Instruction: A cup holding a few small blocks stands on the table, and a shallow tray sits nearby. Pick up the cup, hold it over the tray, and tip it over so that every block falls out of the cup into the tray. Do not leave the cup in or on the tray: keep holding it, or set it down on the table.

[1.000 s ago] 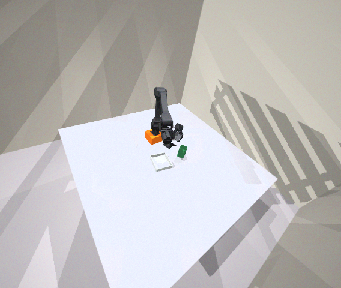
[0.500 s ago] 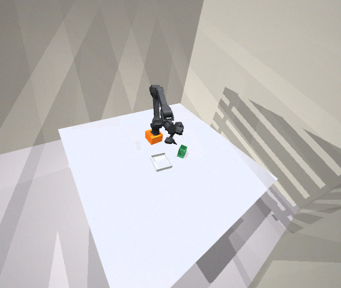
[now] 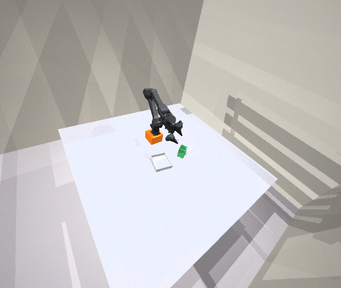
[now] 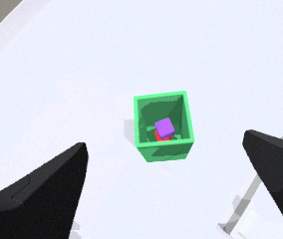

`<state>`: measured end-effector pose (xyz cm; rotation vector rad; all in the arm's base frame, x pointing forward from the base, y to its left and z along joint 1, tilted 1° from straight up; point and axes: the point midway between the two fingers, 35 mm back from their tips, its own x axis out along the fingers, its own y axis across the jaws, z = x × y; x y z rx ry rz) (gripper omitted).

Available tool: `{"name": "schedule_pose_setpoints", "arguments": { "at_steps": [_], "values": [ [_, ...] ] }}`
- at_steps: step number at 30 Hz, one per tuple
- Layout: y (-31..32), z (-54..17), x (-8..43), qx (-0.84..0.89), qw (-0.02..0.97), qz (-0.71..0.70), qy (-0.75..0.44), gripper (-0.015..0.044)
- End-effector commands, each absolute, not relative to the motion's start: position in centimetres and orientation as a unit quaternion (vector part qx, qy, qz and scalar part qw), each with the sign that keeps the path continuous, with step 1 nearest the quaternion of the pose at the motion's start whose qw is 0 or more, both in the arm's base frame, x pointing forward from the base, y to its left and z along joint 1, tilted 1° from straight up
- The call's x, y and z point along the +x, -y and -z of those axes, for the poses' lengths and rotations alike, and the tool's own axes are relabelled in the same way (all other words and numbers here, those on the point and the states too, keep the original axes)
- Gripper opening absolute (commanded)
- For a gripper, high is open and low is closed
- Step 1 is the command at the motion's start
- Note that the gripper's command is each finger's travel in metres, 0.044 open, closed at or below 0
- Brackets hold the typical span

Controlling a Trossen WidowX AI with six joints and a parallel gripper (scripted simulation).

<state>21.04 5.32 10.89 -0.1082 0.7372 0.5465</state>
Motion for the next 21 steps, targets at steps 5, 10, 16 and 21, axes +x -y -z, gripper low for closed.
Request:
{"name": "schedule_pose_setpoints", "arguments": {
  "at_steps": [5,10,16,21],
  "values": [
    [-5.7,-10.7,20.9,-0.085,0.921,-0.245,-0.291,0.0440],
    [-5.6,-10.1,21.1,-0.086,0.922,-0.244,-0.289,0.0440],
    [-5.6,-7.3,21.6,-0.086,0.922,-0.244,-0.289,0.0440],
    [-5.6,-5.1,21.4,-0.086,0.922,-0.244,-0.289,0.0440]
  ]
}}
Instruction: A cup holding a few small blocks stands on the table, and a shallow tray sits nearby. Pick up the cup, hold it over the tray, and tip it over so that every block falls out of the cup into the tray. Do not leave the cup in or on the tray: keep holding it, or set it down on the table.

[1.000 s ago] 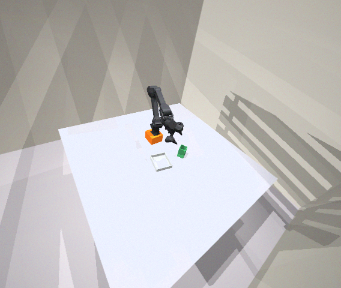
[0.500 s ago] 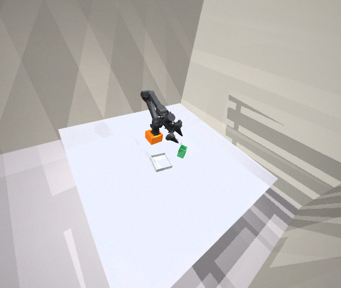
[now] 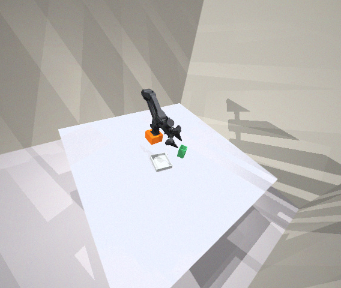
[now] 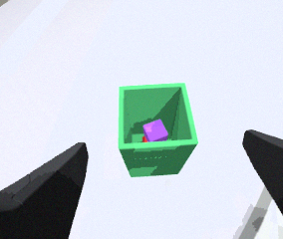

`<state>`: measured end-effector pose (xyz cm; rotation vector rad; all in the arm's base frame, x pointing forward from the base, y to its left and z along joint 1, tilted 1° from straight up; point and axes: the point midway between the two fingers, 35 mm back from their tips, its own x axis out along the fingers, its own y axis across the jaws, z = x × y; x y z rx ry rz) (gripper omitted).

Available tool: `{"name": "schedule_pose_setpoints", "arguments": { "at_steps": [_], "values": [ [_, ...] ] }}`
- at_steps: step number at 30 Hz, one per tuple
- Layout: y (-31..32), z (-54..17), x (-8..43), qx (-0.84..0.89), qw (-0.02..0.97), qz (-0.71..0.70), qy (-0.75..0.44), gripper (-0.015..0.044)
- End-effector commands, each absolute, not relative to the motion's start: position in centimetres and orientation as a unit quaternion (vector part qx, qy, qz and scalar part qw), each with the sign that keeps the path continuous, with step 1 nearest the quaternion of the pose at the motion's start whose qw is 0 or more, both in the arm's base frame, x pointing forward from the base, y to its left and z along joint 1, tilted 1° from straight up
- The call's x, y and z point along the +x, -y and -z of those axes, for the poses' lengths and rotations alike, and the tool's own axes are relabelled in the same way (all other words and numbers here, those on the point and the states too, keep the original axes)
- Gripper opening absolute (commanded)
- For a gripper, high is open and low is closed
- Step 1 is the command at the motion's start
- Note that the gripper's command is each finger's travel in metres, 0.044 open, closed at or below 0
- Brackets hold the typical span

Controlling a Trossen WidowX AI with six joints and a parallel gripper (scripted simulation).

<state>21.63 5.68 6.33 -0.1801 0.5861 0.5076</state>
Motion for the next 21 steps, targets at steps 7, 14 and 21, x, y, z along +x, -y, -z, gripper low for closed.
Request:
{"name": "schedule_pose_setpoints", "arguments": {
  "at_steps": [7,14,21],
  "values": [
    [-5.7,-3.6,21.2,-0.086,0.922,-0.244,-0.289,0.0440],
    [-6.1,-3.1,22.0,-0.086,0.922,-0.244,-0.289,0.0440],
    [-6.6,-2.5,22.8,-0.085,0.922,-0.244,-0.288,0.0440]
  ]
}}
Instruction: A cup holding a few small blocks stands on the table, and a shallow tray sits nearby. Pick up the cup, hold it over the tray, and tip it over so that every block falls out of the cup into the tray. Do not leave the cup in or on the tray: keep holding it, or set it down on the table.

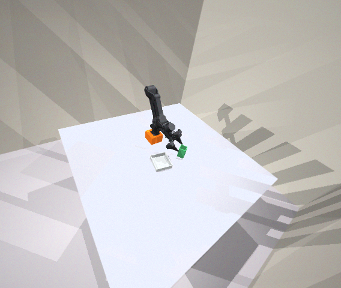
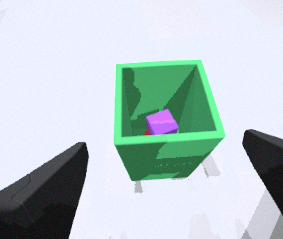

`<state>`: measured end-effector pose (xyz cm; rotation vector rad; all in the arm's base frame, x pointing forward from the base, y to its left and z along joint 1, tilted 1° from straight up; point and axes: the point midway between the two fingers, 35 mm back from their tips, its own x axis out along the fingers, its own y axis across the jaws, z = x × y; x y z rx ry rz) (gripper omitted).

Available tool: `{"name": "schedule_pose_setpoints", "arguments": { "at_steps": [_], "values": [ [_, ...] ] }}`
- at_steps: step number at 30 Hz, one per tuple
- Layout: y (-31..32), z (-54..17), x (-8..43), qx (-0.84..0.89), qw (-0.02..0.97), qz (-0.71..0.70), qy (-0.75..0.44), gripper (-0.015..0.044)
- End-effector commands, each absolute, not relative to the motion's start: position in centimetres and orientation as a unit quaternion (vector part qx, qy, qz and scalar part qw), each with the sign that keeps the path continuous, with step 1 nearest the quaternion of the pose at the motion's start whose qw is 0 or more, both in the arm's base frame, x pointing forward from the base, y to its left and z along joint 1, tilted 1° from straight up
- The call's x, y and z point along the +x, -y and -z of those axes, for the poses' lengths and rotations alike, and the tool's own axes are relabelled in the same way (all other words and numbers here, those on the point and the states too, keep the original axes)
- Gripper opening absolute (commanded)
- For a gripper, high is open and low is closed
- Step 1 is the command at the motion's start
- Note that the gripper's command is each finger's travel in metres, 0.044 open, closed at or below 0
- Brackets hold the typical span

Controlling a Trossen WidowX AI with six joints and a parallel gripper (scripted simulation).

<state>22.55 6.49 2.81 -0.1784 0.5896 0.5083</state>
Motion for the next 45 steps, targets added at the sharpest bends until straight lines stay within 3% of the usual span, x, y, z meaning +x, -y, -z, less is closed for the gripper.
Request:
{"name": "schedule_pose_setpoints", "arguments": {
  "at_steps": [1,35,39,45],
  "values": [
    [-6.6,-2.5,22.9,-0.085,0.922,-0.244,-0.288,0.0440],
    [-8.6,0.8,26.3,-0.085,0.922,-0.245,-0.287,0.0440],
    [-8.7,0.8,26.4,-0.085,0.922,-0.245,-0.287,0.0346],
    [-8.7,0.8,26.4,-0.085,0.922,-0.245,-0.287,0.0346]
  ]
}}
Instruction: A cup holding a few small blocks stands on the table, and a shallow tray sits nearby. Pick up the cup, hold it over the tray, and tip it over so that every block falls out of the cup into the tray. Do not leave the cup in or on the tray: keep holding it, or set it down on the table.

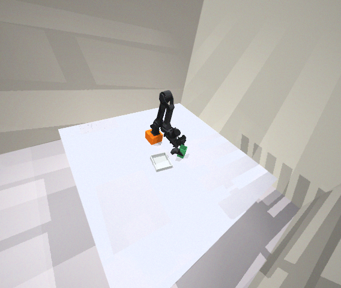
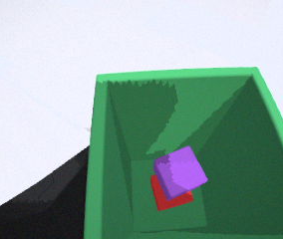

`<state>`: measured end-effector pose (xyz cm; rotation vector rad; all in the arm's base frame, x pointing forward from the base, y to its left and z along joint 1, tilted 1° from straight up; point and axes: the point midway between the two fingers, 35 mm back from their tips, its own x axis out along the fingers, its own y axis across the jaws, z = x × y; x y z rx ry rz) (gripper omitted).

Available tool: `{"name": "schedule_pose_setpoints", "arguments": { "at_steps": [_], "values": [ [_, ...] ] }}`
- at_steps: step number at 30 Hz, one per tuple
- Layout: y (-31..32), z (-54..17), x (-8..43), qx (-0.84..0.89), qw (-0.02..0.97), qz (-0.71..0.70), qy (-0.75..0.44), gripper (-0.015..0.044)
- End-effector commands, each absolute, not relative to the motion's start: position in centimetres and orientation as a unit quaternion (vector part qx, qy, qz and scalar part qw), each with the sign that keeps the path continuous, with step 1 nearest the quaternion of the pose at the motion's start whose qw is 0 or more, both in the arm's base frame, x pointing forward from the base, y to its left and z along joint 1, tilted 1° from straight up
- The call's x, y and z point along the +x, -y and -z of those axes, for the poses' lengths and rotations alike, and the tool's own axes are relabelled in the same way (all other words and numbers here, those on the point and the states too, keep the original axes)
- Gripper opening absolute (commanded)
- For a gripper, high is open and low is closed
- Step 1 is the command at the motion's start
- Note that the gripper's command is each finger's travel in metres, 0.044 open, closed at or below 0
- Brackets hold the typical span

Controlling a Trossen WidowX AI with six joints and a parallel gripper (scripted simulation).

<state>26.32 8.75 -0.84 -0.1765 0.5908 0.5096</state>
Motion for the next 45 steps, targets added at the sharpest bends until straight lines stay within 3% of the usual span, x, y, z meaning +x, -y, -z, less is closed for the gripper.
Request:
{"name": "schedule_pose_setpoints", "arguments": {
  "at_steps": [1,2,15,23,45],
  "values": [
    [-8.7,0.8,26.4,-0.085,0.922,-0.245,-0.287,0.0320],
    [-8.7,0.8,26.4,-0.085,0.922,-0.245,-0.287,0.0294],
    [-8.7,0.8,26.4,-0.085,0.922,-0.245,-0.287,0.0207],
    [-8.7,0.0,26.4,-0.085,0.922,-0.245,-0.287,0.0000],
    [-8.8,-3.2,26.3,-0.085,0.922,-0.245,-0.287,0.0000]
  ]
}}
